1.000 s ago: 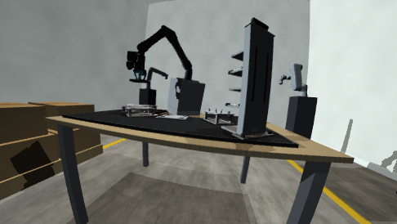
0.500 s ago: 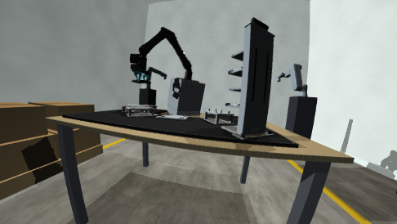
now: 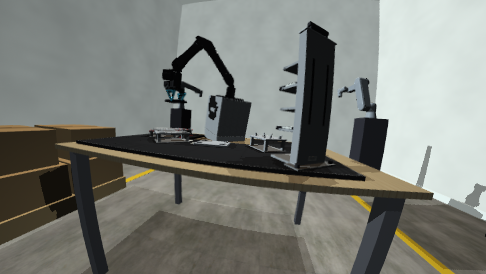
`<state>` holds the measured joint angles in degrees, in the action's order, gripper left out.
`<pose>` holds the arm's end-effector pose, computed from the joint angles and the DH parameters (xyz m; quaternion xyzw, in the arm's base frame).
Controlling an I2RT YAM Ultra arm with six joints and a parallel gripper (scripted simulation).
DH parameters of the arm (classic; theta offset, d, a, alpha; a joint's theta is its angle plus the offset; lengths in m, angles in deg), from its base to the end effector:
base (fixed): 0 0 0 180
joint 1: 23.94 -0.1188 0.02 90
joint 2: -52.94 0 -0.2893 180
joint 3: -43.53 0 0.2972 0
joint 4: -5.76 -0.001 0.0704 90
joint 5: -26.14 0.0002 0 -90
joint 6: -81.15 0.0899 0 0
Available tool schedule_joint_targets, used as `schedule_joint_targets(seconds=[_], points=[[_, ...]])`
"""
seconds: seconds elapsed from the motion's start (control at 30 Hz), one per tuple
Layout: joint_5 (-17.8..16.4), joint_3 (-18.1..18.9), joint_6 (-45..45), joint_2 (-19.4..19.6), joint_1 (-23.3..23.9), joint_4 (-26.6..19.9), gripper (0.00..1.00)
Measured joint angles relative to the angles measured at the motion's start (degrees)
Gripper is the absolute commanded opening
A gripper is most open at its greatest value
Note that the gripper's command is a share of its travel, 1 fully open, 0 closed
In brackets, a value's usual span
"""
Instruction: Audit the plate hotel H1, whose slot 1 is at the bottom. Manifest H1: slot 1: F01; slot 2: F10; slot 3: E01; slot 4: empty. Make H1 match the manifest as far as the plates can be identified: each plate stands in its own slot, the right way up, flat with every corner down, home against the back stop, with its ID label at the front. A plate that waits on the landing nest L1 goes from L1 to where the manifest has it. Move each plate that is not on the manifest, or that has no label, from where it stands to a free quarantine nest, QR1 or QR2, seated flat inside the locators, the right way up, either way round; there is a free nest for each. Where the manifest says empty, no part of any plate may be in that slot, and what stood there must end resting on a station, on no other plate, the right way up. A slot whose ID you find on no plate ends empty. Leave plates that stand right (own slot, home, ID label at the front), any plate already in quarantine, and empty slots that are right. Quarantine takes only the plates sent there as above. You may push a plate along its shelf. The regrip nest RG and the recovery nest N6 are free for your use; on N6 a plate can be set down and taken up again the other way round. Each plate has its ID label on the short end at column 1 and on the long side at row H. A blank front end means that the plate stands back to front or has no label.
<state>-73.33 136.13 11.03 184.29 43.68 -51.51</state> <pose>0.1768 -0.3879 -0.0082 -0.6913 -0.7159 -0.0966 0.0145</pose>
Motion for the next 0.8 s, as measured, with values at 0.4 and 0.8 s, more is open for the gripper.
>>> schedule_joint_targets(seconds=[0.4,0.8], points=[[0.4,0.9,-4.7,1.6,4.6,-0.5,0.86],[1.0,3.0,-9.6,3.7,9.1,-1.3,0.86]])
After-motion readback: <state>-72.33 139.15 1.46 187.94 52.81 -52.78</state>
